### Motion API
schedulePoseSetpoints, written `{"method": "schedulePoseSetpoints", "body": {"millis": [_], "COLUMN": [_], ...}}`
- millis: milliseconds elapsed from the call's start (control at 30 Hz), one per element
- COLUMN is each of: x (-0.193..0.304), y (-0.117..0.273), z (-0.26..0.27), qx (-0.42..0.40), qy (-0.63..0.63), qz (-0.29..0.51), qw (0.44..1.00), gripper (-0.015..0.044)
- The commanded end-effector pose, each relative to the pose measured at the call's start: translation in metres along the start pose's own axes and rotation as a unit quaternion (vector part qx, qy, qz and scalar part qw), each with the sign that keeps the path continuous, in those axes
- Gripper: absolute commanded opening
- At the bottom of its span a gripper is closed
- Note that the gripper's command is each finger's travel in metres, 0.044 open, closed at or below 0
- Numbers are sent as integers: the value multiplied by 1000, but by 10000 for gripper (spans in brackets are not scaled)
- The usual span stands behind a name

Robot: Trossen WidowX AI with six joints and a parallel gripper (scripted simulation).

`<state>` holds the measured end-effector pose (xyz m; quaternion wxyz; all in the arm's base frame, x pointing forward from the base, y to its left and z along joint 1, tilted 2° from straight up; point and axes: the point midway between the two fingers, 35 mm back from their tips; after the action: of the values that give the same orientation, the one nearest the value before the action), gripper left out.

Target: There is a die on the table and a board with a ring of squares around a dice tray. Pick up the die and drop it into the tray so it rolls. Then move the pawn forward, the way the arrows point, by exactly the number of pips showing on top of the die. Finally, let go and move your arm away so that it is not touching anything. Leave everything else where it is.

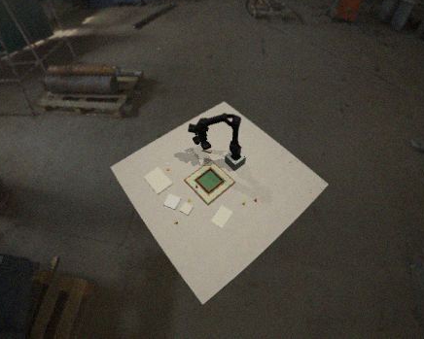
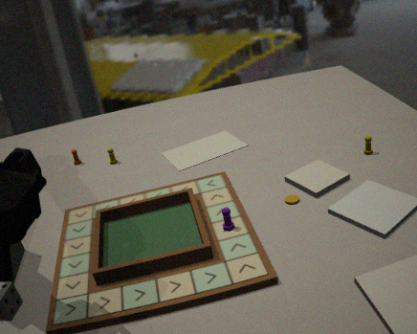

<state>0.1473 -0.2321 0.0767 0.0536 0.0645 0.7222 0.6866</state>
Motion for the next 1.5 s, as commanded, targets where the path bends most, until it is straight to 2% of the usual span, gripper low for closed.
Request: {"method": "schedulePoseSetpoints", "body": {"millis": [0, 867, 1467], "x": [-5, -71, -91], "y": [0, -16, -28], "z": [10, 111, 197], "qx": [-5, -2, -11], "qy": [10, 78, 111], "qz": [6, -2, -6], "qw": [1000, 997, 994], "gripper": [0, 0, 0]}}
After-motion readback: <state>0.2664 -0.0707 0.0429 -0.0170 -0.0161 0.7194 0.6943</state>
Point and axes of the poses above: the point midway between the two fingers, 35 mm back from their tips, its own y axis back along the fingers, its own z axis across the jaws, x = y × z, and after that the axes turned 7 degrees about y, right-handed
